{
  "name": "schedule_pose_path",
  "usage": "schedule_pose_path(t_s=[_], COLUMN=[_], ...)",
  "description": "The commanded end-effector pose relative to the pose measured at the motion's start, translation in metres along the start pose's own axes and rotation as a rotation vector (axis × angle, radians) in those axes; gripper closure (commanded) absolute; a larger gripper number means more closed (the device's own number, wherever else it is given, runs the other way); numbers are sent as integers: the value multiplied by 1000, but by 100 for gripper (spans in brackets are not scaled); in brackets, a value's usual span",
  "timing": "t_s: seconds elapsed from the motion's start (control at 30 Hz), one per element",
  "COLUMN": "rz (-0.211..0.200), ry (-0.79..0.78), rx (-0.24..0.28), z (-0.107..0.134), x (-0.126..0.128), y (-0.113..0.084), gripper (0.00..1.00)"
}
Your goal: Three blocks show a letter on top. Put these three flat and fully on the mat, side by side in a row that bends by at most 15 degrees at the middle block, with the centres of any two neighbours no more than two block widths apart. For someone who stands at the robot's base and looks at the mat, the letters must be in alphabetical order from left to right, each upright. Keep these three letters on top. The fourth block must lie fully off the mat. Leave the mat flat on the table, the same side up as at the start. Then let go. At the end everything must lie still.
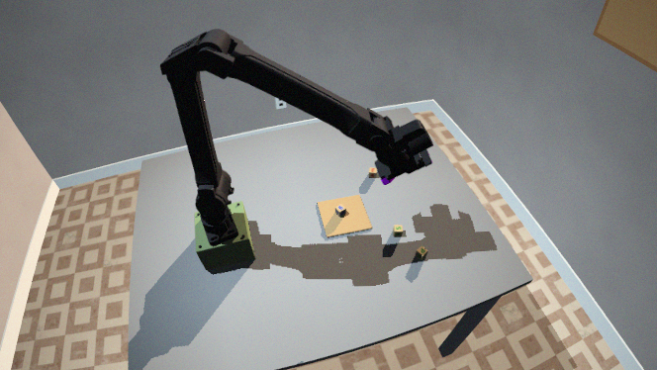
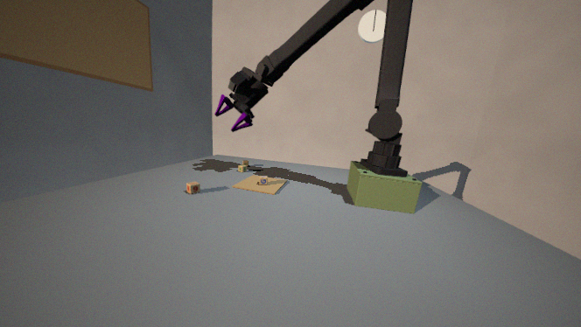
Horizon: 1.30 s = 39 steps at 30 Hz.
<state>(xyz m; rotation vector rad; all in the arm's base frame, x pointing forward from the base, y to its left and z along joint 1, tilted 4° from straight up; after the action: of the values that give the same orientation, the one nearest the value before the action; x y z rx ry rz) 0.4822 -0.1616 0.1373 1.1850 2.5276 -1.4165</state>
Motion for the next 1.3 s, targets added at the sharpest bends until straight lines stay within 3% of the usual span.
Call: schedule_pose_path(t_s=[0.0,0.53,0.57,0.63,0.7,0.73,0.77,0.8,0.83,0.87,0.93,0.97,1.0,1.1,1.13,1.27], rz=[9,9,27,-38,-195,-195,-294,-294,-392,-392,-546,-588,-607,-610,-562,-562], ry=[-6,-6,-22,-8,14,14,28,28,42,42,64,71,74,65,55,55], rx=[-3,-3,-17,-30,-41,-41,-43,-43,-40,-40,-26,-20,-18,-20,-33,-34], z=[-3,-3,-15,-28,-55,-55,-70,-72,-88,-90,-117,-125,-128,-129,-132,-132], x=[-4,-4,-20,-18,0,0,13,13,27,27,53,60,64,64,48,48], y=[-3,-3,-6,11,43,43,60,62,79,80,105,112,115,115,95,95], gripper=[0,0,0,0,0,0,0,0,0,0,0,0,0,0,0,0])
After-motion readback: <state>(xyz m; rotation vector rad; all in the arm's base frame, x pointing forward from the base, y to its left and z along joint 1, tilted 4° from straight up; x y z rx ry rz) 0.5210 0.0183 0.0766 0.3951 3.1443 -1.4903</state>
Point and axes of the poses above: the point where the finger pads meet when closed, its own y axis out along the fingers, its own x axis across the jaws, z = x × y, the point moved 7 cm from there along -y, back along the fingers, and after that the axes turned 15 degrees about y, right-handed, at the moved point
